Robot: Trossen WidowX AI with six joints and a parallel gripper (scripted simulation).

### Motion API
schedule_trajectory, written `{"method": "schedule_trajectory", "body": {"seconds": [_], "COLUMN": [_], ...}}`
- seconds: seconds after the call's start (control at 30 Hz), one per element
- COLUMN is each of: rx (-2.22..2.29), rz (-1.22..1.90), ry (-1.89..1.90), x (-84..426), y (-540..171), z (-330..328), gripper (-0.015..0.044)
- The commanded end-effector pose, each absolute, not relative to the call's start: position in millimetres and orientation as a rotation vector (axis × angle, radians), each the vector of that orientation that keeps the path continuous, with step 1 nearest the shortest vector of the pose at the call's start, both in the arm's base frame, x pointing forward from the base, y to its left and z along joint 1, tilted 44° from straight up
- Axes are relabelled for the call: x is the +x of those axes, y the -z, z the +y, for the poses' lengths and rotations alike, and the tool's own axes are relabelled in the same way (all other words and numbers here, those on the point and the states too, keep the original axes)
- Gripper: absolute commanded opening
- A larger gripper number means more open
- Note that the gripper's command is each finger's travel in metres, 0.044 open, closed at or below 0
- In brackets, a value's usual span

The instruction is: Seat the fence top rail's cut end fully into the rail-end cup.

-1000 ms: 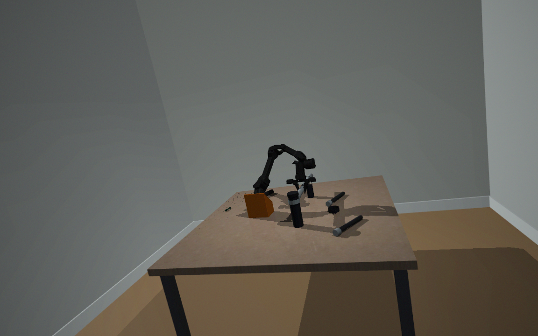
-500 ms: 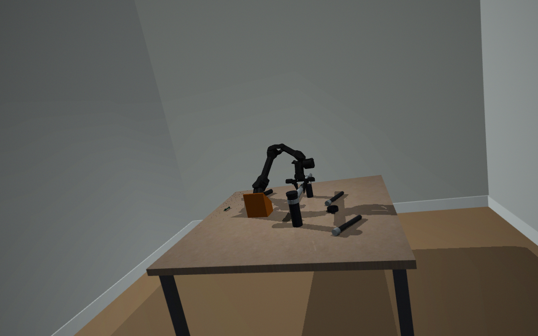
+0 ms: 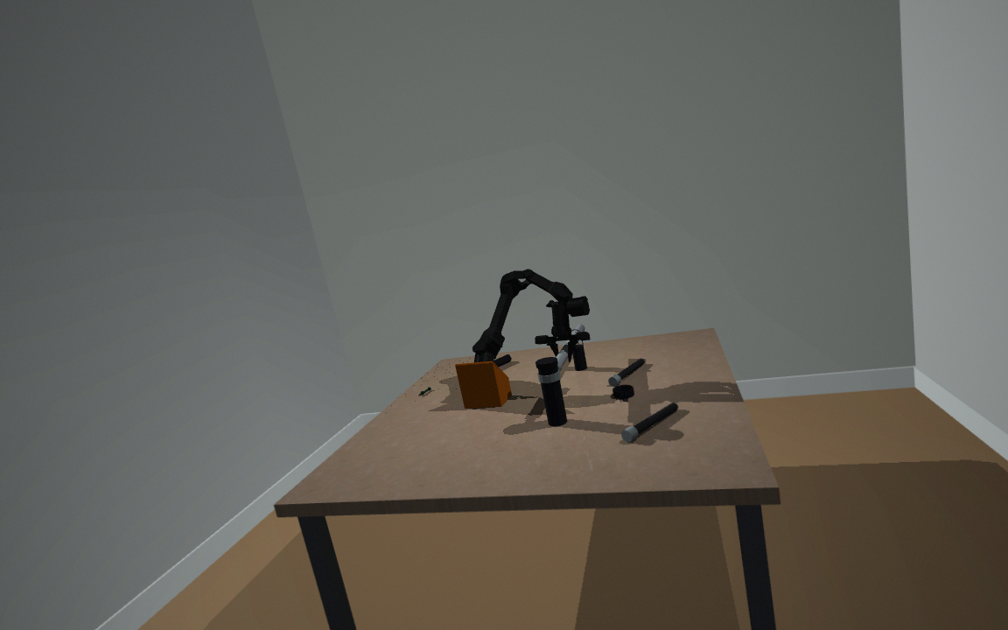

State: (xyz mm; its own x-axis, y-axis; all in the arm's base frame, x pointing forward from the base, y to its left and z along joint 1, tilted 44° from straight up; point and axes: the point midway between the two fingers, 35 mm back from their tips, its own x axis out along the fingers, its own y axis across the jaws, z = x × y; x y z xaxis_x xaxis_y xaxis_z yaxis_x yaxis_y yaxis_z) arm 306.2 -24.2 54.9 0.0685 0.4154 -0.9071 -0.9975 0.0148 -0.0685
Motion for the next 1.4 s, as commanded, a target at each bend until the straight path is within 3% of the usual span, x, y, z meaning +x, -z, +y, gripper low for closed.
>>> {"method": "schedule_trajectory", "body": {"seconds": [0.0, 1.37], "rx": [-0.922, -0.925], "rz": [0.841, 0.855], "ry": [-1.331, -1.325], "x": [306.2, 304.1], "y": [-54.9, -54.1], "z": [-24.2, -30.5], "gripper": [0.0, 0.0]}}
